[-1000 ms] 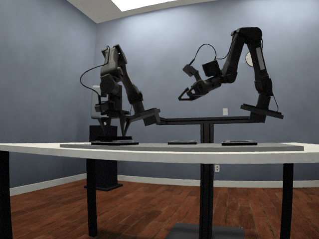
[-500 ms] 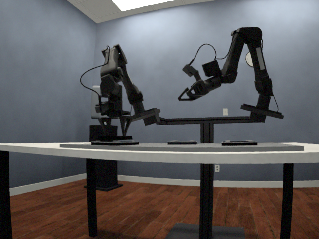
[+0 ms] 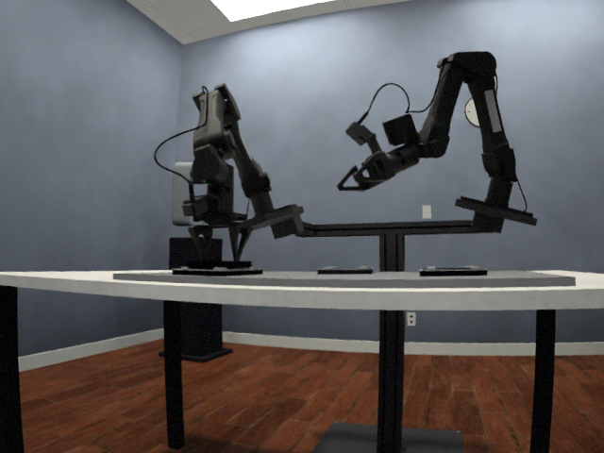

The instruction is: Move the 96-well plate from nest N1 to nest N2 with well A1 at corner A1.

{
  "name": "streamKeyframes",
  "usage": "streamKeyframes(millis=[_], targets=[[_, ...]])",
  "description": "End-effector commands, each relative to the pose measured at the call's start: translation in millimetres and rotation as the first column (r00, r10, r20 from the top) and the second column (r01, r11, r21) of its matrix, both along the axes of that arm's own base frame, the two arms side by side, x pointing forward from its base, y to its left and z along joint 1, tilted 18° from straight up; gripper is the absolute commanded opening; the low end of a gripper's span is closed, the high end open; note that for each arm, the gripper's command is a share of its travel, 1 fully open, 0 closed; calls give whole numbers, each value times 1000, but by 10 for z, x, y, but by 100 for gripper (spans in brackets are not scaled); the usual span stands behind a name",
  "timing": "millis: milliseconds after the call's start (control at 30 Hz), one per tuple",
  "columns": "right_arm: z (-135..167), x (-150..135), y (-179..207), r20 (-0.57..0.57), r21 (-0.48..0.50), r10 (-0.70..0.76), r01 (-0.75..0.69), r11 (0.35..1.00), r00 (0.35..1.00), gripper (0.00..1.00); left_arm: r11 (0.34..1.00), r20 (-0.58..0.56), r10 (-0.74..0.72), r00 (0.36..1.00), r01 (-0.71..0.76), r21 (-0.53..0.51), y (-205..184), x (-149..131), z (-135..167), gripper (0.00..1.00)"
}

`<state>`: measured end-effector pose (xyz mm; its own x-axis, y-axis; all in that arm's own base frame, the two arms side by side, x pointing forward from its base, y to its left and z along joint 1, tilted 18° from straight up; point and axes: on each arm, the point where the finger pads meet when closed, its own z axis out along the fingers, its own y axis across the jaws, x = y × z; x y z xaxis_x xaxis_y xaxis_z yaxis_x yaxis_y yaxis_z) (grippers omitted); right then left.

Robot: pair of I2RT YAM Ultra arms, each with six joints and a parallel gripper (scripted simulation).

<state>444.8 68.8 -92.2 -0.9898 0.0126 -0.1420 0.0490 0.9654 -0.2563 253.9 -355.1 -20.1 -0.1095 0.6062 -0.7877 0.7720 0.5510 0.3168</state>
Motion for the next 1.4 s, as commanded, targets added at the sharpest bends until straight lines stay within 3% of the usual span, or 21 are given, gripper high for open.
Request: streamKeyframes(millis=[0, 467, 700, 833, 1367], targets=[[89, -5, 51, 12, -1, 11, -11, 1000, 1000, 76, 1000, 8, -10, 1000, 10, -15, -48, -12, 55, 100], [79, 65, 36, 38, 8, 16, -17, 1000, 999, 76, 1000, 8, -10, 1000, 10, -15, -48, -12, 55, 100], [-119, 69, -42, 13, 4, 8, -8, 1000, 1000, 76, 1000, 8, -10, 1000, 10, -15, -48, -12, 55, 100], [71, 73, 39, 12, 4, -1, 1, 1000, 1000, 76, 1000, 8, -10, 1000, 10, -15, -48, -12, 55, 100], [84, 80, 47, 39, 10, 20, -20, 1000, 999, 76, 1000, 8, -10, 1000, 10, -15, -48, -12, 55, 100]])
